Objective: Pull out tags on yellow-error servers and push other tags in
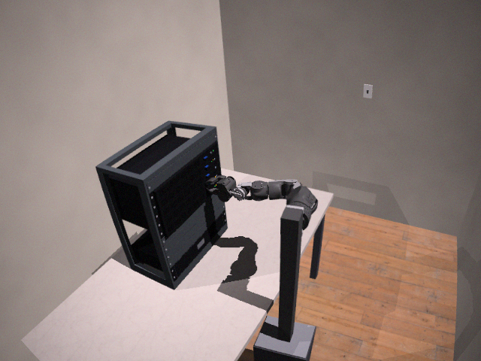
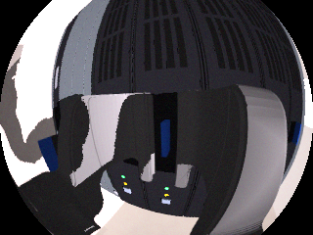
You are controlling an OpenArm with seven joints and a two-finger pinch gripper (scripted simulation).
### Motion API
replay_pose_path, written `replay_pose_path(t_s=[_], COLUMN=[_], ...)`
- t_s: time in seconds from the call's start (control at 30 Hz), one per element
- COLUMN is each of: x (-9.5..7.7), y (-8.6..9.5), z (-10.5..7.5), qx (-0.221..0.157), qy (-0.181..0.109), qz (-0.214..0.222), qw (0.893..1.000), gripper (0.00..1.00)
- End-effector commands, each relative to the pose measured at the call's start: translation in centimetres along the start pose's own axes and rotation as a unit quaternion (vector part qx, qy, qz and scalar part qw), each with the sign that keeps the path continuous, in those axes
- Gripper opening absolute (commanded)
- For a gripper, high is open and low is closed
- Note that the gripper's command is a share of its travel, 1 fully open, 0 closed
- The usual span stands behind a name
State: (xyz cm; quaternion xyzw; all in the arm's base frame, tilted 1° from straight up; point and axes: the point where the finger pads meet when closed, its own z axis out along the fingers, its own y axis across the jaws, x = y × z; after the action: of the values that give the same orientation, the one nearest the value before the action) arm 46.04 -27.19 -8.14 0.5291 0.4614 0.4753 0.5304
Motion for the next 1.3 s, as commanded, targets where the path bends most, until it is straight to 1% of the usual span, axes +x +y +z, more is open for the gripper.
replay_pose_path(t_s=[0.0,0.53,0.57,1.27], x=[0.2,0.26,0.26,0.27], y=[-0.12,-0.07,-0.07,-0.07], z=[0.13,0.18,0.18,0.18], qx=[0.003,0.002,0.002,0.002], qy=[0.005,0.006,0.006,0.006], qz=[-0.002,-0.002,-0.002,-0.002], qw=[1.0,1.0,1.0,1.0], gripper=[0.1,0.1,0.0,0.0])
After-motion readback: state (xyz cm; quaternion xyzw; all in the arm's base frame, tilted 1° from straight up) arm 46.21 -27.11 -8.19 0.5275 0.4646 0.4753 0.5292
